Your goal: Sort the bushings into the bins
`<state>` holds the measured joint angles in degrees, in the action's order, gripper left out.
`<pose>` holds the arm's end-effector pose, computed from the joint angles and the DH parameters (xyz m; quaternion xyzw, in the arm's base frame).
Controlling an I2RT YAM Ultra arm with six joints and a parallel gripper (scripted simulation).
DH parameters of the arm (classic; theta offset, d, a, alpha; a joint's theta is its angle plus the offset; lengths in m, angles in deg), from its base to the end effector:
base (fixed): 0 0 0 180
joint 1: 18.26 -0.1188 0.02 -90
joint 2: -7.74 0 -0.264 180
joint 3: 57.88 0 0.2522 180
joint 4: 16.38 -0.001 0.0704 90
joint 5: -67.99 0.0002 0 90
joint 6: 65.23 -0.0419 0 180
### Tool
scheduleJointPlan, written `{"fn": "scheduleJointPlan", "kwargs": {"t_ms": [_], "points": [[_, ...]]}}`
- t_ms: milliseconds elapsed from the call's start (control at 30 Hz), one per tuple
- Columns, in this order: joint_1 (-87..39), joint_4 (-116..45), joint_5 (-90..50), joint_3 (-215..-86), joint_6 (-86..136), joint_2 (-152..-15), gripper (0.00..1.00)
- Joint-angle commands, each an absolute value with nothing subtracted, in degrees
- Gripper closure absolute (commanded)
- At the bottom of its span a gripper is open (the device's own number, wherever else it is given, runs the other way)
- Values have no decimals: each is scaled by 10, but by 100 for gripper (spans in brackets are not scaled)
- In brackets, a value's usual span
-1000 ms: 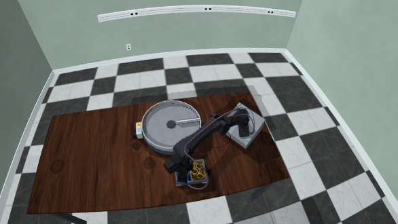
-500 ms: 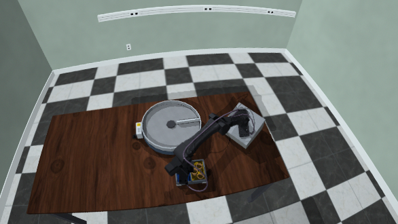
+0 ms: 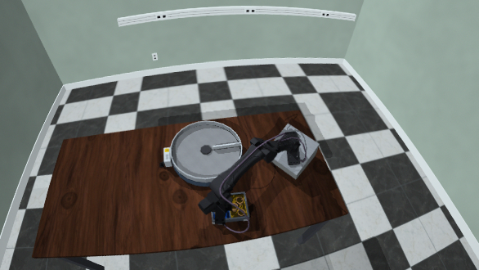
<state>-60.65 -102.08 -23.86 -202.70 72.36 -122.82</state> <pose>0.3468 0.3197 0.2750 -0.6995 0.6960 0.0086 0.1618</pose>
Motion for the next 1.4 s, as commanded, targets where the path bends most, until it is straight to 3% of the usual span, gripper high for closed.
{"fn": "scheduleJointPlan", "kwargs": {"t_ms": [0,1367], "points": [[-610,-1006,-239,-2040,720,-1204,100],[-609,-998,-239,-2029,720,-1206,100]]}}
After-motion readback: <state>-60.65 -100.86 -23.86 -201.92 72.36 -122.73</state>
